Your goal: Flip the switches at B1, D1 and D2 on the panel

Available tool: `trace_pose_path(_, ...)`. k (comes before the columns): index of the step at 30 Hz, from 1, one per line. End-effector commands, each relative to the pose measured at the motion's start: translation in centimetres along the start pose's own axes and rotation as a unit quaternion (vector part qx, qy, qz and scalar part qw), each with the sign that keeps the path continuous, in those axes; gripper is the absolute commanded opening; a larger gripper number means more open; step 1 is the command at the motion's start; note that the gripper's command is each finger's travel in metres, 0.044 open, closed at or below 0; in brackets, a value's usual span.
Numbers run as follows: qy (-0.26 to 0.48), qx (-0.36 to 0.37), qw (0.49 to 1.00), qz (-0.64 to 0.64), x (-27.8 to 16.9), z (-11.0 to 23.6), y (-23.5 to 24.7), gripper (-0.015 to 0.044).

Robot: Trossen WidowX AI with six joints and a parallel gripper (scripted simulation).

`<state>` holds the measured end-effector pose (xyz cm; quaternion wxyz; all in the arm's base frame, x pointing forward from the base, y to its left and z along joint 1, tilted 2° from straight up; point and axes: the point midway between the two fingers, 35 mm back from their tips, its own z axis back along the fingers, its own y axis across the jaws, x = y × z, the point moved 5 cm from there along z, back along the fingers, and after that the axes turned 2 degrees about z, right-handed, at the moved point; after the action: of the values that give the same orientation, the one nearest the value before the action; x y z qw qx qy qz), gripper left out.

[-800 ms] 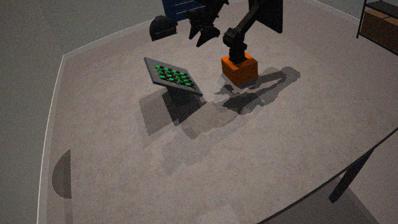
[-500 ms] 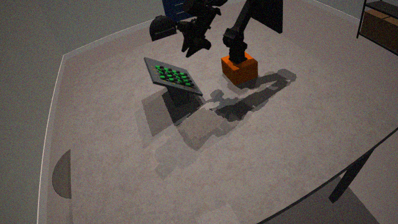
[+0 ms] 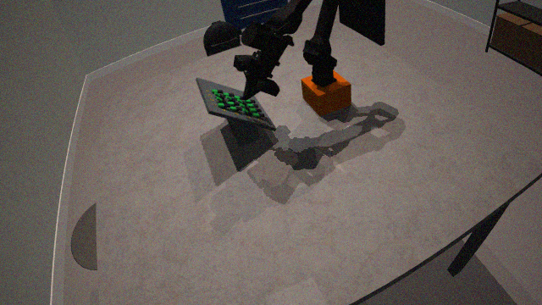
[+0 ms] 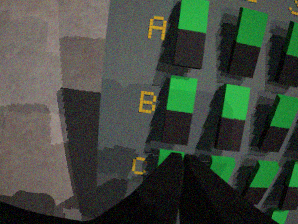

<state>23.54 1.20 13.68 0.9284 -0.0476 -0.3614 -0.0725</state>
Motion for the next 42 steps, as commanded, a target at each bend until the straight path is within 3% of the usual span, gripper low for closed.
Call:
trace_pose_path(1, -0.004, 0.003, 1.0, 0.0, 0.0, -0.4, 0.0, 0.0)
trace_pose_path(19, -0.005, 0.003, 1.0, 0.0, 0.0, -2.8, 0.0, 0.0)
trace_pose_path(42, -0.005, 0.003, 1.0, 0.0, 0.0, -2.8, 0.0, 0.0)
